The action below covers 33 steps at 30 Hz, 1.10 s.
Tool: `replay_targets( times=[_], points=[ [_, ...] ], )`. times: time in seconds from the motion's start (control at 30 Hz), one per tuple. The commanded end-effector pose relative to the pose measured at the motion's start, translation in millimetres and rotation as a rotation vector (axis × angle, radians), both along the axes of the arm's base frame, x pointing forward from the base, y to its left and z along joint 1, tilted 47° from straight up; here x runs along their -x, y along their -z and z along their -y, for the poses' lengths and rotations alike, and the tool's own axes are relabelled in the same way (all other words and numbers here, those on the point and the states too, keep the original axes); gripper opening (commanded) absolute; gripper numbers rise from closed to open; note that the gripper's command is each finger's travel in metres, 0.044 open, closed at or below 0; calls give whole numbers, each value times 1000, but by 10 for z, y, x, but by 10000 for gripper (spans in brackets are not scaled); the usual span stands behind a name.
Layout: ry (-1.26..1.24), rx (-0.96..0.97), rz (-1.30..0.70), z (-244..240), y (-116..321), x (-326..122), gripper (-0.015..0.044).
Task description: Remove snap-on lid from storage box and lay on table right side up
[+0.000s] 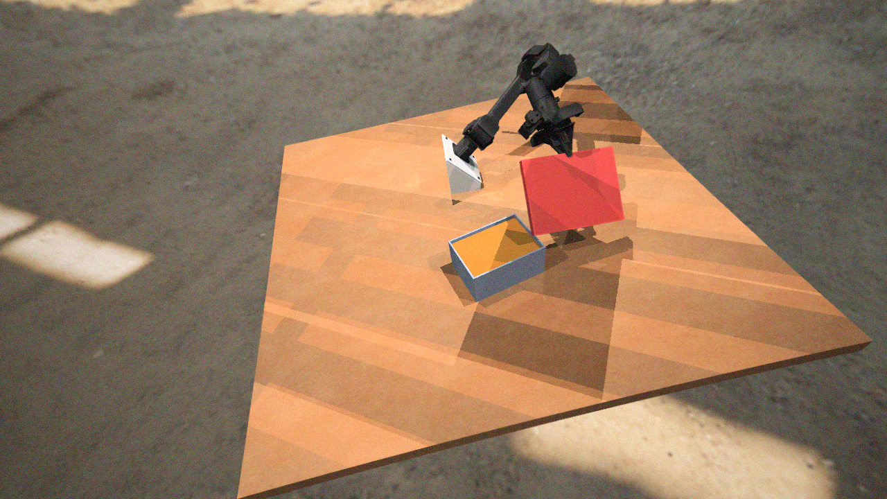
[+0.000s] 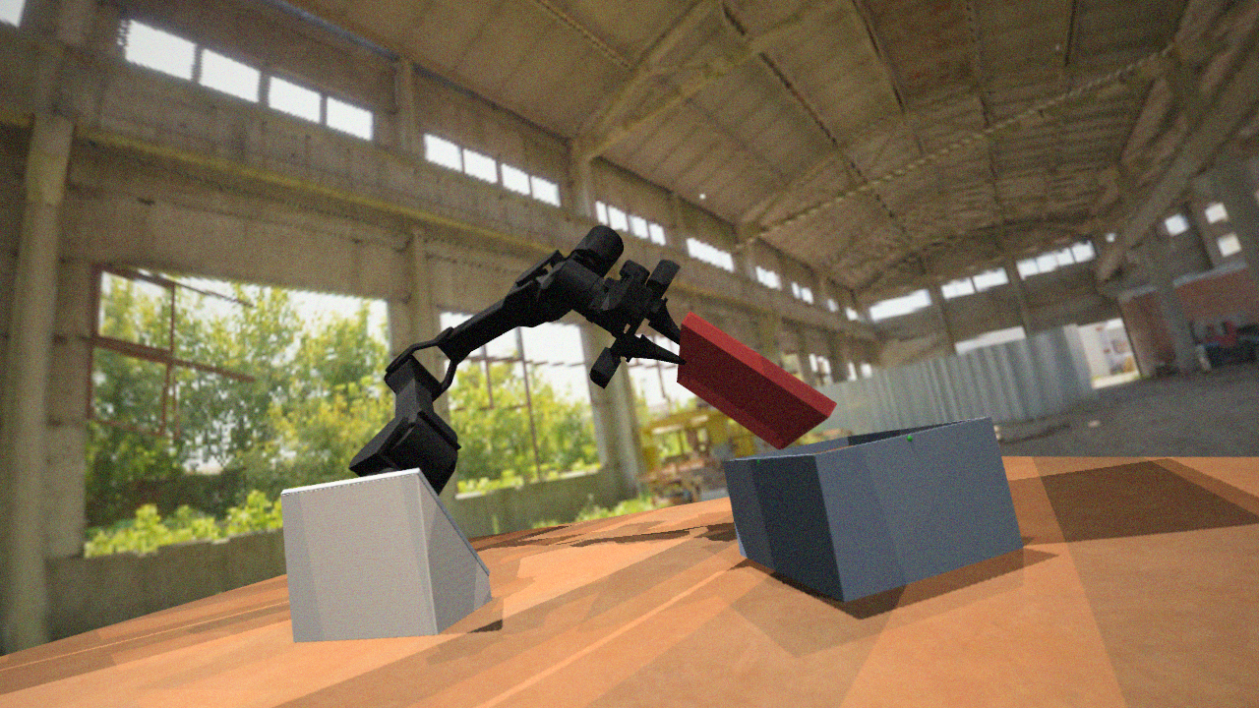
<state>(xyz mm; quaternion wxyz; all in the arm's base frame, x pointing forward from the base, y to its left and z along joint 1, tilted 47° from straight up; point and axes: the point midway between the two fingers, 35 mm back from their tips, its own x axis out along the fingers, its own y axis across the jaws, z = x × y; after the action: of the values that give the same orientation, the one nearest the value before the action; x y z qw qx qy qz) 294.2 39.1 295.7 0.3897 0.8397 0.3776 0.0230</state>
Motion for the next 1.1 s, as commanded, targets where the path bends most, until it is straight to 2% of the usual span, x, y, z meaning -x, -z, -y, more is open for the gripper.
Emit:
replay_targets(
  times=[0.0,1.07],
  points=[
    [11,3,8,-24,-83,25,0],
    [11,2,9,-414,-506,316,0]
  ],
)
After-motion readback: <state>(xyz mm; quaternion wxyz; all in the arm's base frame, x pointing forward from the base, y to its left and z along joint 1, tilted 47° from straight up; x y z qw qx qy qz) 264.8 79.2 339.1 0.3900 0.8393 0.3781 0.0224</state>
